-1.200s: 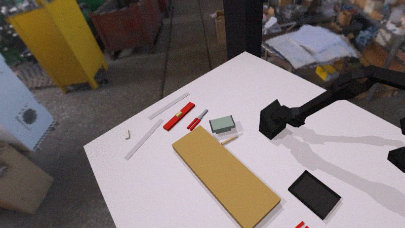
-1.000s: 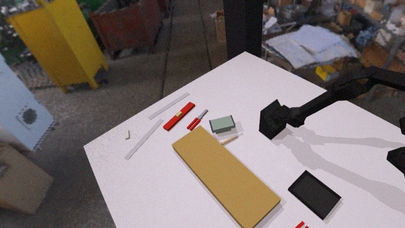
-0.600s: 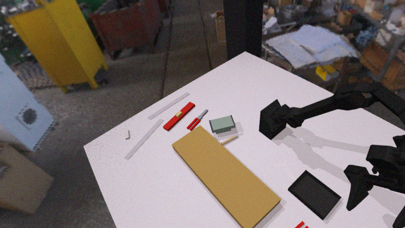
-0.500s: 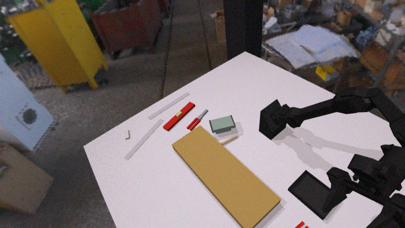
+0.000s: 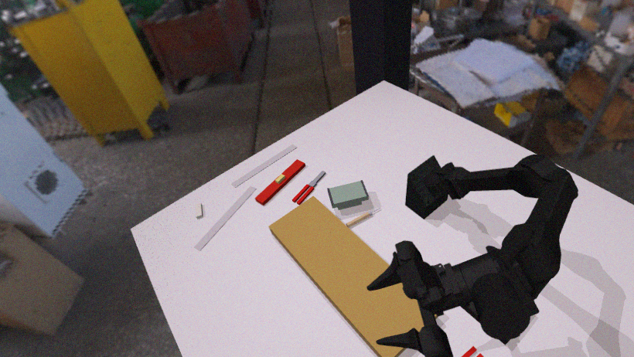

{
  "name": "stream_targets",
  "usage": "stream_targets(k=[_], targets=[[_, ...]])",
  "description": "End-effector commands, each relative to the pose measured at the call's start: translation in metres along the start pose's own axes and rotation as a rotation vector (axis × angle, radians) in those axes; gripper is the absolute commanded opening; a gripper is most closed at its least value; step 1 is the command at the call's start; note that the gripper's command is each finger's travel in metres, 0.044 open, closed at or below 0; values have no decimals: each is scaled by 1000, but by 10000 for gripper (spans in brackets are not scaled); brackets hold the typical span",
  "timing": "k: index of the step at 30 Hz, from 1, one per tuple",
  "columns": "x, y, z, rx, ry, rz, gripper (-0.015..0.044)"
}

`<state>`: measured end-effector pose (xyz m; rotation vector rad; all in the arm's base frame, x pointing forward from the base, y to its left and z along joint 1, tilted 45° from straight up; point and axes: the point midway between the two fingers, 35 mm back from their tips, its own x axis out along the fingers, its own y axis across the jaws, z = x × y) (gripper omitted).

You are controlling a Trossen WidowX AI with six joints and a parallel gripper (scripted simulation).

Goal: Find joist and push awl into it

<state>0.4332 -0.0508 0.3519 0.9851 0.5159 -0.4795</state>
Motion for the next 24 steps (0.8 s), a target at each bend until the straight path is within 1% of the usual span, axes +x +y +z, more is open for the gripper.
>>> stream_targets(k=[1,6,12,18,24], targets=[[51,-53,4,-105,81,-146,440],[92,-114,6,-201,189,-274,440],[126,-196,4,-299,355,-398,440],[144,-281,-9,-356,559,-463,440],[149,-364,-34,-353,784,-446,440]])
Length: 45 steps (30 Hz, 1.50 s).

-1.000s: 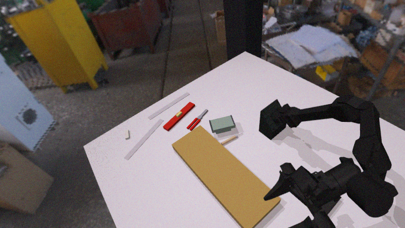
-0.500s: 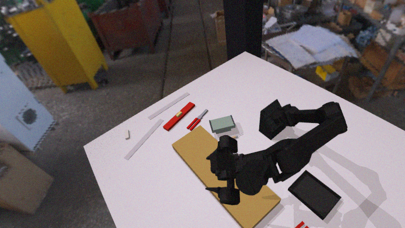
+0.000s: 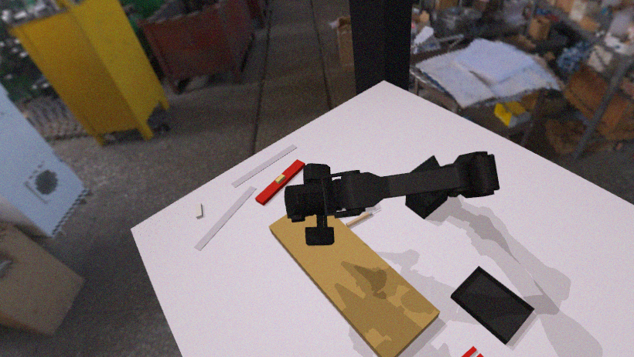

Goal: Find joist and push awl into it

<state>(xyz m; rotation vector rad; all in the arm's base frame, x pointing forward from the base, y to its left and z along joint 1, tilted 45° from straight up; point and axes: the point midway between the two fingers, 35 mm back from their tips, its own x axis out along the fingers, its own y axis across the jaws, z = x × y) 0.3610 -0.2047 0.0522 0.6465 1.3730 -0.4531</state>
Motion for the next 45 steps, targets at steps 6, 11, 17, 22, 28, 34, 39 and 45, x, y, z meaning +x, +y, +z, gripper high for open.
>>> stream_targets(k=[6,11,17,22,28,34,39,45], targets=[[87,-86,-73,-78,334,171,440],[120,-115,-129,-97,462,364,440],[136,-125,-168,-97,509,522,440],[136,-125,-168,-97,509,522,440],[135,-124,-168,-97,509,523,440],[142,-120,-171,-96,510,522,440],[149,-116,-175,-95,510,522,440],[157,-111,-179,-96,509,523,440]])
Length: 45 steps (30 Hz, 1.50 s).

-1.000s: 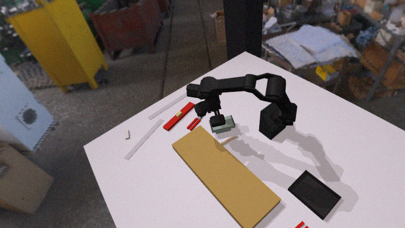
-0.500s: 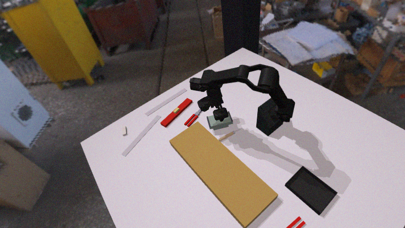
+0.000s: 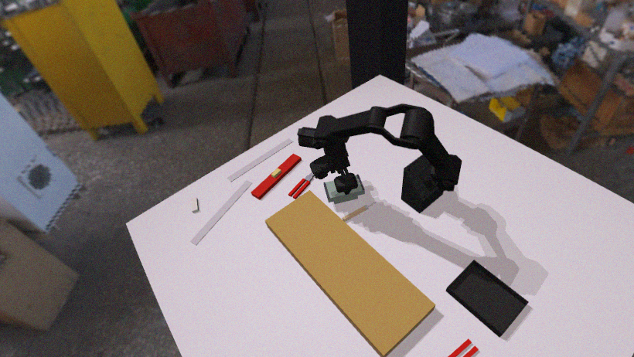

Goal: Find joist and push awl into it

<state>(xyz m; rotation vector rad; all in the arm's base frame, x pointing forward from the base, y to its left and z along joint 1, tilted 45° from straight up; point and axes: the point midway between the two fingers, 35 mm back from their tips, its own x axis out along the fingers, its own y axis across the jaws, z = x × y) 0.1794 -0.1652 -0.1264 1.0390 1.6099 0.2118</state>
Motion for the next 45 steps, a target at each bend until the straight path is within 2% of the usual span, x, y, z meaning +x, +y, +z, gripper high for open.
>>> stream_targets(k=[1,16,20,31,41,45], targets=[[10,0,0,6,4,6,440],[32,1,0,4,4,8,440],[32,1,0,4,4,8,335],[32,1,0,4,4,8,262],[13,1,0,4,4,7,0],[3,1,-1,4,4,6,0]])
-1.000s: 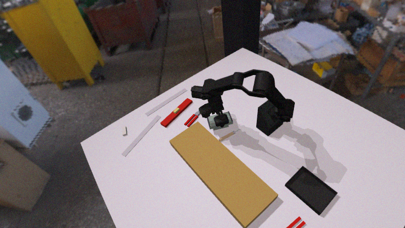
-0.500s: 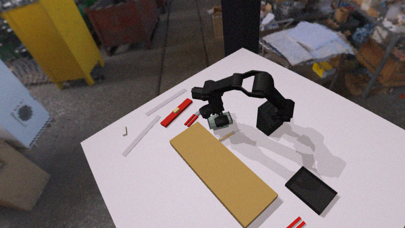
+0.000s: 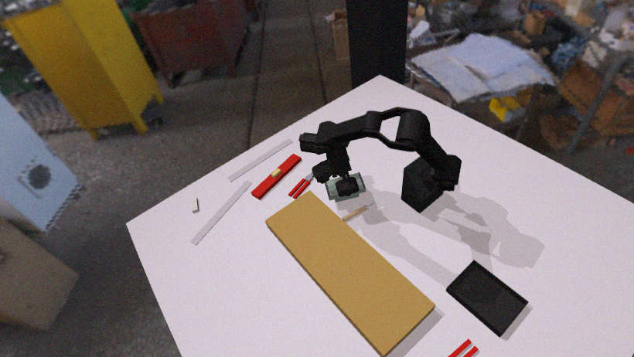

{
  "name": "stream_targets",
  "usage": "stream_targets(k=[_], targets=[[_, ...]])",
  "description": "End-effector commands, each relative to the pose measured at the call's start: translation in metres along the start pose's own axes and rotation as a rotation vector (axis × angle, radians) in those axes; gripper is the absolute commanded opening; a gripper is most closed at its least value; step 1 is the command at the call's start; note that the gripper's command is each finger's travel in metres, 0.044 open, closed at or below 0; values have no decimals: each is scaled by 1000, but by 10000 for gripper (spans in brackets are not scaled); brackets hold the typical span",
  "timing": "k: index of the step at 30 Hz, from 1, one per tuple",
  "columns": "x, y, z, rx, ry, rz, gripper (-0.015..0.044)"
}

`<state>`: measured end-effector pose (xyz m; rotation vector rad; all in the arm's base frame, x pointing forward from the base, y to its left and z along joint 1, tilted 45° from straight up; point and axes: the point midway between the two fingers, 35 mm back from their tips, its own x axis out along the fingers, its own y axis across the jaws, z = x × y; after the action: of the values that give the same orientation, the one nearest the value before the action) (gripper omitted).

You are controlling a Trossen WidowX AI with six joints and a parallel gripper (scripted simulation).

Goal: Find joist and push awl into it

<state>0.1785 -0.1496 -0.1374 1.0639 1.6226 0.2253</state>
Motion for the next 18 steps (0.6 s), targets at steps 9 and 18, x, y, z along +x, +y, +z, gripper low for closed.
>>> stream_targets(k=[9,18], targets=[[-22,-1,1,-8,-17,-11,0],[-24,-35,1,-7,-18,-15,0]])
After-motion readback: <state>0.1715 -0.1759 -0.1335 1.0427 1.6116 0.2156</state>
